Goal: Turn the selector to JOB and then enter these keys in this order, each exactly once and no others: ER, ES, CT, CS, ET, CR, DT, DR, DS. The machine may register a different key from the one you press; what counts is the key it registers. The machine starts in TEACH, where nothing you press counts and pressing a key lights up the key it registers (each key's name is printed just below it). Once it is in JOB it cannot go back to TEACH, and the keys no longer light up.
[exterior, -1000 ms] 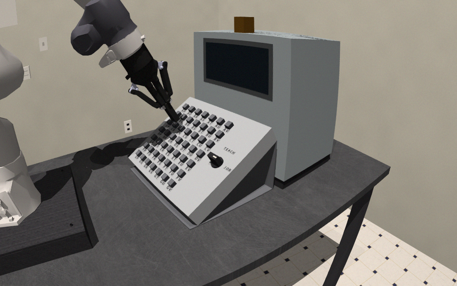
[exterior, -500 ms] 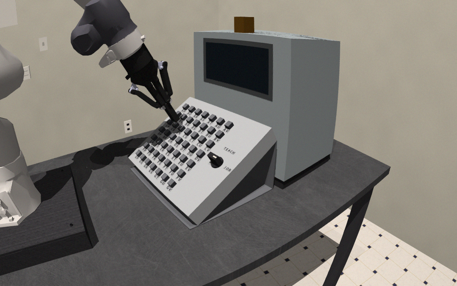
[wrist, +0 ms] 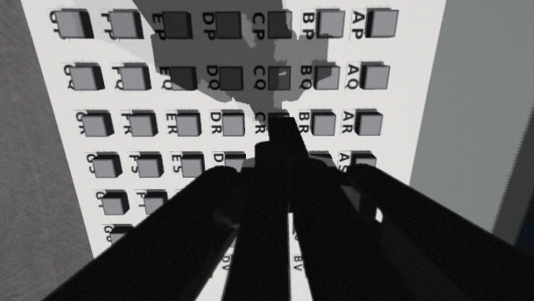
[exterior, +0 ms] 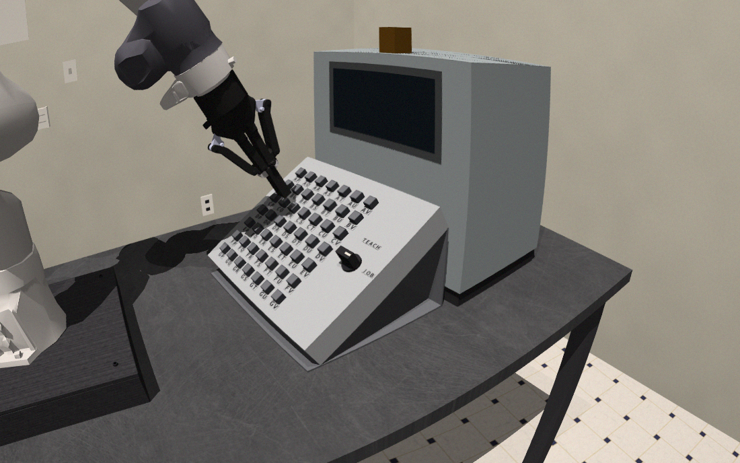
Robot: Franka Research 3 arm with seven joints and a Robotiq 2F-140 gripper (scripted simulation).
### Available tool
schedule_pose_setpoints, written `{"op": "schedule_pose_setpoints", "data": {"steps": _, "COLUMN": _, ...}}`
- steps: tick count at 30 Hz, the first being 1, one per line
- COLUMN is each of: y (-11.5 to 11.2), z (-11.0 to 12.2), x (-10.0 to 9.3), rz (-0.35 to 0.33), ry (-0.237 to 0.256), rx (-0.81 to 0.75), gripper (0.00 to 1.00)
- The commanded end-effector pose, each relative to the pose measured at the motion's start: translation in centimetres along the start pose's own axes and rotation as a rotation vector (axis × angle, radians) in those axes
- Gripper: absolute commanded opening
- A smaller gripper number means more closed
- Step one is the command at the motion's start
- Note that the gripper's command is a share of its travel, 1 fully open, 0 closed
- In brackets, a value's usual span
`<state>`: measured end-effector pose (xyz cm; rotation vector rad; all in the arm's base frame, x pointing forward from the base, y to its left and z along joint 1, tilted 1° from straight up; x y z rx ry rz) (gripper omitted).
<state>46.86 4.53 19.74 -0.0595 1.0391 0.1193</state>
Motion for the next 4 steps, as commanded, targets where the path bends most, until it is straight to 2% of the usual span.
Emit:
{"op": "schedule_pose_setpoints", "data": {"steps": 1, "y": -0.01, "z": -0.03, "x": -0.02, "rz": 0.0, "ry": 0.001, "rx": 0.005, "gripper": 0.1}}
{"op": "schedule_pose_setpoints", "data": {"steps": 4, "y": -0.01, "z": -0.03, "x": -0.02, "rz": 0.0, "ry": 0.001, "rx": 0.005, "gripper": 0.1}}
Point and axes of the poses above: the point where the finger pads meet when closed, its own x axis out along the fingers, its own z axis across the jaws, y = z × x, the point moved 7 cm from there along -x, back along the fingers, and after that the axes turned 1 degree about x, right-handed, at the moved point
